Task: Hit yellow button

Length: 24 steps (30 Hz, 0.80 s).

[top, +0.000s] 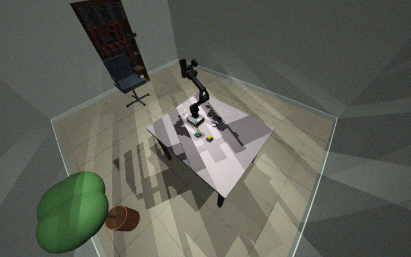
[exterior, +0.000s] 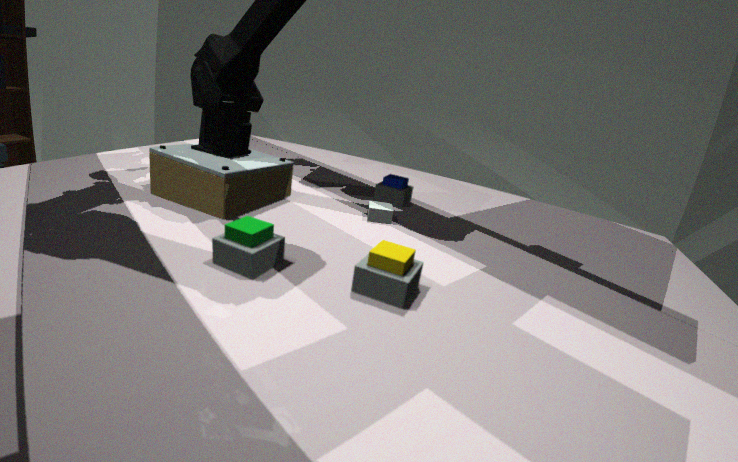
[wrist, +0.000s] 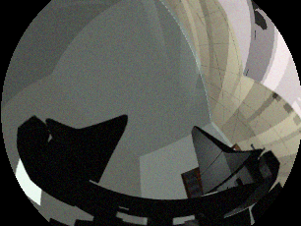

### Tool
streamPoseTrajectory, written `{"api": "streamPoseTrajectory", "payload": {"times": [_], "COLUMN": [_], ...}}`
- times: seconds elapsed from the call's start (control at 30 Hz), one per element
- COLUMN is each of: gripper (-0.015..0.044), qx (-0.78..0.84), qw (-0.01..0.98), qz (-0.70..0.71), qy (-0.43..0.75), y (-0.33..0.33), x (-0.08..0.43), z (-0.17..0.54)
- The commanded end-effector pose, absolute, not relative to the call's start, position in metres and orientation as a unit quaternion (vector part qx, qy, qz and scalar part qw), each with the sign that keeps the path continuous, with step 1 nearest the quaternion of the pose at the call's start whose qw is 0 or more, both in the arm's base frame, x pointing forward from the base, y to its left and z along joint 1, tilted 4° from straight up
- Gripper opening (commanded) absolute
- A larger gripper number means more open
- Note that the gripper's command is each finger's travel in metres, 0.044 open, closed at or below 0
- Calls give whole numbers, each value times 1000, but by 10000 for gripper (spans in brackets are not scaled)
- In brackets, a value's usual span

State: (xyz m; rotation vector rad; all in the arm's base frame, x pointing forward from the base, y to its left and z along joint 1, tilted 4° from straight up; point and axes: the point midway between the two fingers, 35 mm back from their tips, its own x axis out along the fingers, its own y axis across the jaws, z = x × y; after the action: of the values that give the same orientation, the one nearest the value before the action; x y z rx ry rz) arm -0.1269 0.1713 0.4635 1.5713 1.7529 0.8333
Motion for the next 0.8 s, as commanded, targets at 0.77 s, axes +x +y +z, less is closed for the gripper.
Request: {"api": "streamPoseTrajectory", "payload": {"times": [0.77], "gripper": [400], "qx": [363], "qw": [815], "qz": [288], "qy": [350], "y": [301], "x": [38], "z": [369]}}
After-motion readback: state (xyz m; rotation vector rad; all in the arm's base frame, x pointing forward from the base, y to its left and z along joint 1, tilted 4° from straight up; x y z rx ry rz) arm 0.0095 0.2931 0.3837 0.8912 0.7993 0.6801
